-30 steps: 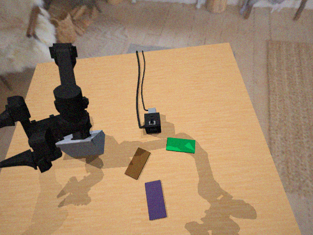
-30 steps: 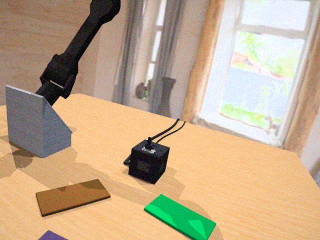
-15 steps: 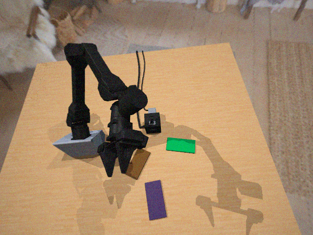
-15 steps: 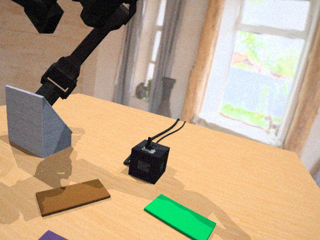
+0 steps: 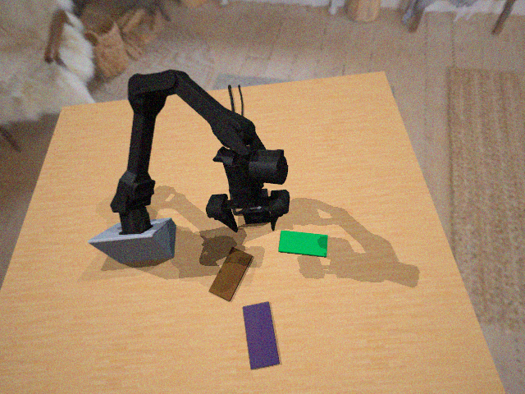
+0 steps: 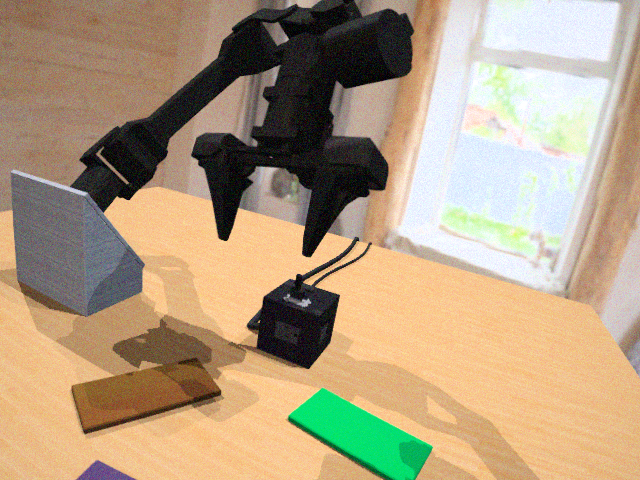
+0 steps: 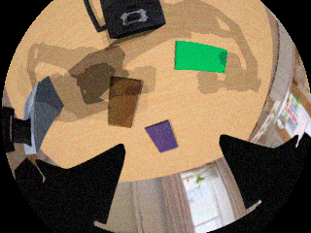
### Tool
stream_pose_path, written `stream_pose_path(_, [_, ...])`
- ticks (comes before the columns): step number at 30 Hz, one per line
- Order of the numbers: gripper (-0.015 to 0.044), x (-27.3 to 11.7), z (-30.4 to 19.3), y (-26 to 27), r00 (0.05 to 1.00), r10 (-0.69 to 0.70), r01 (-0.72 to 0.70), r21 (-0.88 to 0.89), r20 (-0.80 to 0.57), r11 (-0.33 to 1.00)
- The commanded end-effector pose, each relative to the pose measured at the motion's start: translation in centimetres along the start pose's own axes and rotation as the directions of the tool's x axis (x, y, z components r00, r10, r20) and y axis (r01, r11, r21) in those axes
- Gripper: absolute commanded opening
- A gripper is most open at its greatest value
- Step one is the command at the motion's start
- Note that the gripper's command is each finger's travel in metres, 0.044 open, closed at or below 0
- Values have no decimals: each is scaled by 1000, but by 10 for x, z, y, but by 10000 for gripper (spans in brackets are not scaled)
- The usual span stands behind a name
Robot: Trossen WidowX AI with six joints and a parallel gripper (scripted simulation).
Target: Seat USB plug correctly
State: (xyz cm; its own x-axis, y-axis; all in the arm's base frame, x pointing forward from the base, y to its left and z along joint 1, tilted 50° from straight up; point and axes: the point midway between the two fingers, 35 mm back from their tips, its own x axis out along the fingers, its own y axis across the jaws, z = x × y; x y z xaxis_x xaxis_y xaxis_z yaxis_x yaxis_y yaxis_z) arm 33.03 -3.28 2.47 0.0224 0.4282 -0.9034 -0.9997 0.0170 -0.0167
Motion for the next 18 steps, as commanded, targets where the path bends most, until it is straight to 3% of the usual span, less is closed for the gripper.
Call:
stream_pose_path(1, [440,-3,80,12,951,99,-67,-118,291,991])
stream_pose_path(4, [440,-7,108,18,908,137,-83,-151,396,985])
stream_pose_path(18, [440,-3,107,18,908,137,-83,-151,396,985])
